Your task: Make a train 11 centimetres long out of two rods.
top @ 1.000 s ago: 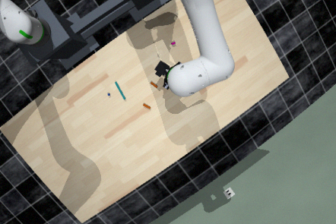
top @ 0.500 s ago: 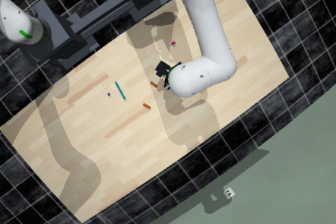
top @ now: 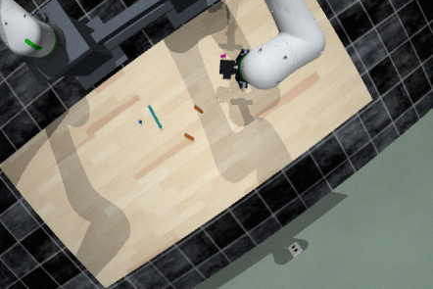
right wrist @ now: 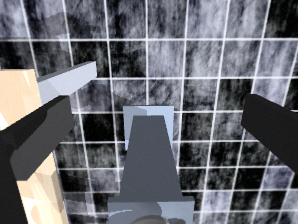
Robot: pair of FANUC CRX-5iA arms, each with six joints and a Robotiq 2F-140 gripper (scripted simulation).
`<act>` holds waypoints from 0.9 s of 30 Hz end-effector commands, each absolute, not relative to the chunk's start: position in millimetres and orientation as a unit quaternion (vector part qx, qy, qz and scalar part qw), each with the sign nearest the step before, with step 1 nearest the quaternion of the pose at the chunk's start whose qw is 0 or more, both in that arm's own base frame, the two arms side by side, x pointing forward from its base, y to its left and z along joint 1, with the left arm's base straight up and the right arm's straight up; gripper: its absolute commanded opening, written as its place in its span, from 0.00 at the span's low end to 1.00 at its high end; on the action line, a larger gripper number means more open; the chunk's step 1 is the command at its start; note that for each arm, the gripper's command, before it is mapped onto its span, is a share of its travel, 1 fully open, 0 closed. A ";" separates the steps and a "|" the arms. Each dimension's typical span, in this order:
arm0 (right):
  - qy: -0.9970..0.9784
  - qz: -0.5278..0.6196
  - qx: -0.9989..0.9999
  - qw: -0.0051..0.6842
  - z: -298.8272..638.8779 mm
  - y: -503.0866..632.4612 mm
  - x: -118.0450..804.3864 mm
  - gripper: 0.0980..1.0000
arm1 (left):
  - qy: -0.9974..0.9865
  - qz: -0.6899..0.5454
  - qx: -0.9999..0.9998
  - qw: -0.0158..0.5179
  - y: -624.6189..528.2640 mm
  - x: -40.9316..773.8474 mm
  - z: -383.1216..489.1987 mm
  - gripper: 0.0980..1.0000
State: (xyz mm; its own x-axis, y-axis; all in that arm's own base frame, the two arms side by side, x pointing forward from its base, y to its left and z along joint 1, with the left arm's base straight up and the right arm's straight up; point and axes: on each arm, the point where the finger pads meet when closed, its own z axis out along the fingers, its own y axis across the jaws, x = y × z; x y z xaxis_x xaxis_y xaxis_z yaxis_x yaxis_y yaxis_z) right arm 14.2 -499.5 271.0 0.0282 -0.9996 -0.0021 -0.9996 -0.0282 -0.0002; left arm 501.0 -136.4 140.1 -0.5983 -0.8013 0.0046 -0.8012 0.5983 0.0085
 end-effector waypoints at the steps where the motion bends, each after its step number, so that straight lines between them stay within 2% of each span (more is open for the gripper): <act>1: 0.697 0.000 -0.717 0.000 272.0 -499.8 14.0 1.00 | -0.853 0.000 0.521 0.000 -106.7 483.5 140.8 0.03; 7: 0.697 0.000 -0.717 0.000 272.0 -499.8 14.0 1.00 | -0.792 0.000 0.611 0.000 -73.4 456.7 136.9 0.03; 27: 0.697 0.000 -0.717 0.000 272.0 -499.8 14.0 1.00 | -0.791 0.000 0.612 0.000 -73.1 456.5 133.7 0.03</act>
State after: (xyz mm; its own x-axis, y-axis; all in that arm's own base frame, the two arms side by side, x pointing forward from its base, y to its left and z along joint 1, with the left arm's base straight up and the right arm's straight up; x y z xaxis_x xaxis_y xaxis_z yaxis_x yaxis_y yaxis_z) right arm 14.2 -499.5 271.0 0.0282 -0.9996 -0.0021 -0.9996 -0.0282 -0.0002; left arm 456.1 -73.0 134.6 -0.2508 -0.9680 0.0001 -0.9680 0.2508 -0.0004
